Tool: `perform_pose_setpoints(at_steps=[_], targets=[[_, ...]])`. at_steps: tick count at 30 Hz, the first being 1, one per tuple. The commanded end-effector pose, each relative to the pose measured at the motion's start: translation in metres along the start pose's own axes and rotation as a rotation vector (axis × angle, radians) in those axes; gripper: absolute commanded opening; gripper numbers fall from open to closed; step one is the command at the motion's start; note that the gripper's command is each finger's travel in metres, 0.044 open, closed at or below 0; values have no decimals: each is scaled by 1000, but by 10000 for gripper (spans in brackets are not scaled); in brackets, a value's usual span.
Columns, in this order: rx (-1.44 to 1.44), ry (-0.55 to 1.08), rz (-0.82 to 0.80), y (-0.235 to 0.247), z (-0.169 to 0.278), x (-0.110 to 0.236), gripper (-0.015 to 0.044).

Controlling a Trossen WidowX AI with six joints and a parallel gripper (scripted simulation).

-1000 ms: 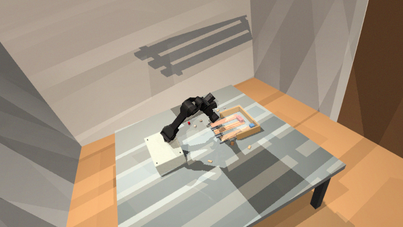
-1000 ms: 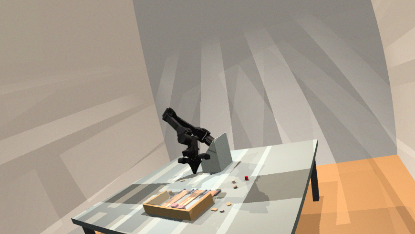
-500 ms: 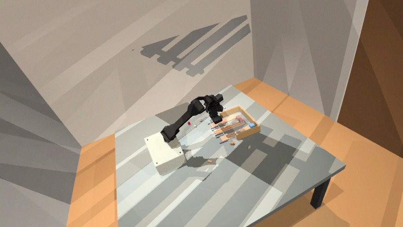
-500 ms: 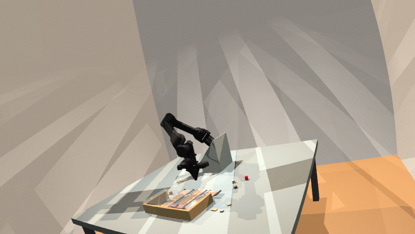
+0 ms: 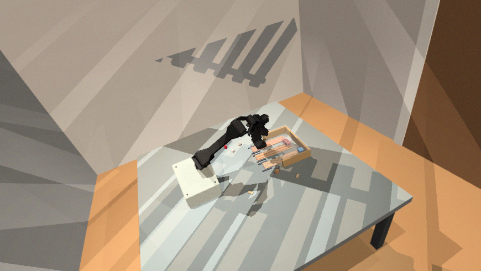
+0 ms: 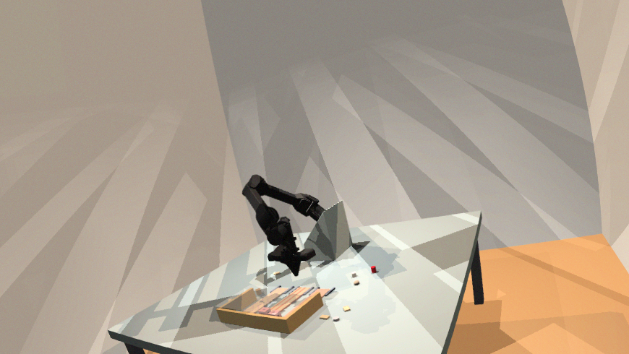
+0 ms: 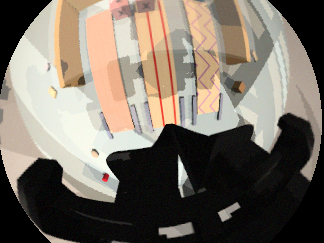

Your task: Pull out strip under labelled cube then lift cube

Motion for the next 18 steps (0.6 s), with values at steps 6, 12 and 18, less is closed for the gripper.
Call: perform_pose_setpoints(at_steps=[6, 12, 18], targets=[[1, 3, 6, -1, -1, -17, 0], [1, 4, 6, -2, 0, -27, 0], [1, 4, 7, -3, 0, -37, 0]])
Point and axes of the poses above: the point midway between the two fingers, 35 mm back from their tips, its own x axis back along the fingers, its own y axis across the jaws, z = x × y, the point moved 2 cm from there along x, back along the fingers, and after that the axes turned 11 degrees about x, right-handed, at the moved point
